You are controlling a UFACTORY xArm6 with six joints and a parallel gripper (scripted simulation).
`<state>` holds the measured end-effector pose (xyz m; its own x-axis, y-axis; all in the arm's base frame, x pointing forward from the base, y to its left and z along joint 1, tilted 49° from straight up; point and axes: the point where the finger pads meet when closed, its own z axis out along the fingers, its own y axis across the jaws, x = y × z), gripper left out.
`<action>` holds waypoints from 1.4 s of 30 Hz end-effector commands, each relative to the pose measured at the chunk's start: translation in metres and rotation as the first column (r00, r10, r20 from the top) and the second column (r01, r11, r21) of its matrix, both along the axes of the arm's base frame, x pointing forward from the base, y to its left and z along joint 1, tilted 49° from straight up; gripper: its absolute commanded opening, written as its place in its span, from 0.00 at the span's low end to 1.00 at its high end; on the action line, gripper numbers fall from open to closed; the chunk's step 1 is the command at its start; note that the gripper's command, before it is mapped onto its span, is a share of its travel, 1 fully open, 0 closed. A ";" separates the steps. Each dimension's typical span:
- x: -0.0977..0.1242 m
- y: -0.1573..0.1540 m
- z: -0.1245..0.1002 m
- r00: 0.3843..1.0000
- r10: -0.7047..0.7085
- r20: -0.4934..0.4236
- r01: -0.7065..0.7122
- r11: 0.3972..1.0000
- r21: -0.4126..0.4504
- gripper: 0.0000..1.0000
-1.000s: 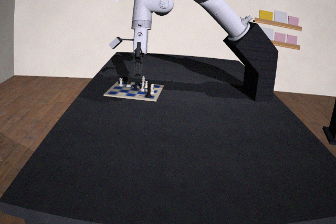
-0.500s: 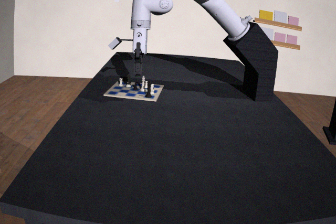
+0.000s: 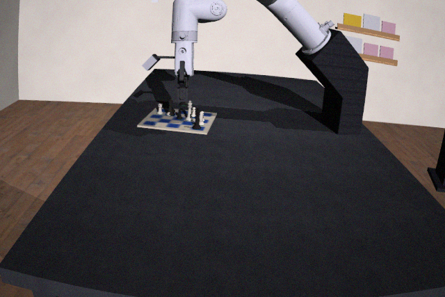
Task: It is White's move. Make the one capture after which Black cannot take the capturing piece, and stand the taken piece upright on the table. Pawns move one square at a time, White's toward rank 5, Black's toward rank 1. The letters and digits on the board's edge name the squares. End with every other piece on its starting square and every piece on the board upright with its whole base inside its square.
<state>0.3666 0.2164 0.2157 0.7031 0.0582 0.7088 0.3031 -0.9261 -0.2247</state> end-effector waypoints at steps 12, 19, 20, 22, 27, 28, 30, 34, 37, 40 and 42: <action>0.027 0.010 -0.024 0.993 -0.103 0.057 0.107 0.992 -0.069 0.00; 0.043 0.016 -0.039 0.993 -0.103 0.057 0.107 0.992 -0.069 0.00; 0.043 0.016 -0.039 0.993 -0.103 0.057 0.107 0.992 -0.069 0.00; 0.048 0.018 -0.044 0.993 -0.103 0.057 0.107 0.992 -0.069 0.00; 0.057 0.022 -0.053 0.993 -0.103 0.057 0.107 0.992 -0.069 0.00; 0.058 0.022 -0.054 0.993 -0.103 0.057 0.107 0.992 -0.069 0.00; 0.060 0.023 -0.055 0.993 -0.103 0.057 0.107 0.992 -0.069 0.00; 0.060 0.023 -0.056 0.993 -0.103 0.057 0.107 0.992 -0.069 0.00; 0.060 0.023 -0.056 0.993 -0.103 0.057 0.107 0.992 -0.069 0.00; 0.060 0.023 -0.056 0.993 -0.103 0.057 0.107 0.992 -0.069 0.00; 0.060 0.023 -0.056 0.993 -0.103 0.057 0.107 0.992 -0.069 0.00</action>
